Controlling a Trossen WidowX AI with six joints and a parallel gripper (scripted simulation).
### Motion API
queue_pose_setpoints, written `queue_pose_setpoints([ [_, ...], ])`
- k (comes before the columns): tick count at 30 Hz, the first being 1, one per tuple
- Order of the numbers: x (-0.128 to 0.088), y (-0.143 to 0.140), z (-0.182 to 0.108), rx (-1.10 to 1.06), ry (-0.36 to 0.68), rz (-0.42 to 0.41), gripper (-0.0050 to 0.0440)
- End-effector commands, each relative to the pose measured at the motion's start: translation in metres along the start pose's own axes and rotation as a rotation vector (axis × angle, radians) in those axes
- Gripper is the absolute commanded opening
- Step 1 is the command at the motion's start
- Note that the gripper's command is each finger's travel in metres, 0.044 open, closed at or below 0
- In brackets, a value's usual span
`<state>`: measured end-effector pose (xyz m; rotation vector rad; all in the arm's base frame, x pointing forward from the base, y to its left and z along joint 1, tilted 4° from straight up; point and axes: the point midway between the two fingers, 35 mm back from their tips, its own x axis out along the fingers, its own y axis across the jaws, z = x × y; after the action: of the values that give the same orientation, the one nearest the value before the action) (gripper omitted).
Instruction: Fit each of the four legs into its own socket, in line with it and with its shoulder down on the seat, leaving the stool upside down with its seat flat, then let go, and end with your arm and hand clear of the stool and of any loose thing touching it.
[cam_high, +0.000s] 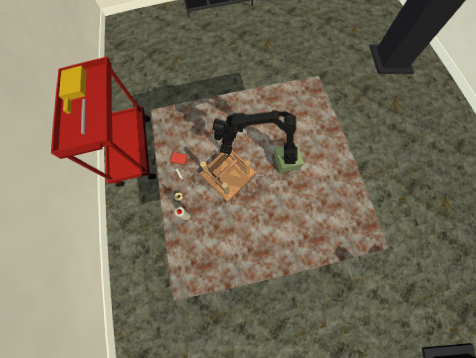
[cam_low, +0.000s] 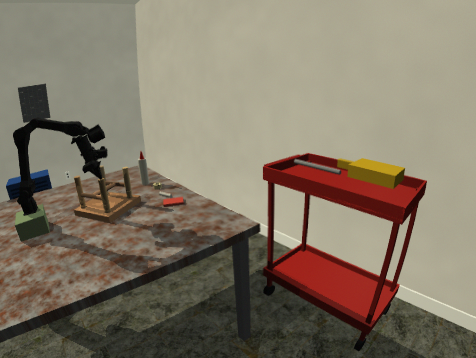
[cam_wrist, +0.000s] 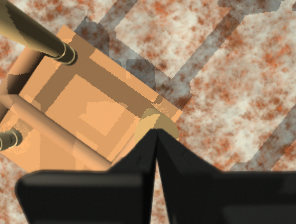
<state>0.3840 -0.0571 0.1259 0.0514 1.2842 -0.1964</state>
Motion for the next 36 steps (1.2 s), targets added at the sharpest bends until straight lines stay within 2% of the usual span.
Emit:
queue_pose_setpoints([
  [1, 0.022, 0.0, -0.008, -0.005, 0.05, -0.002, 0.0],
  [24, 0.022, 0.0, -0.008, -0.005, 0.05, -0.002, 0.0],
  [36, 0.01, 0.0, -0.003, -0.004, 0.038, -0.002, 0.0],
])
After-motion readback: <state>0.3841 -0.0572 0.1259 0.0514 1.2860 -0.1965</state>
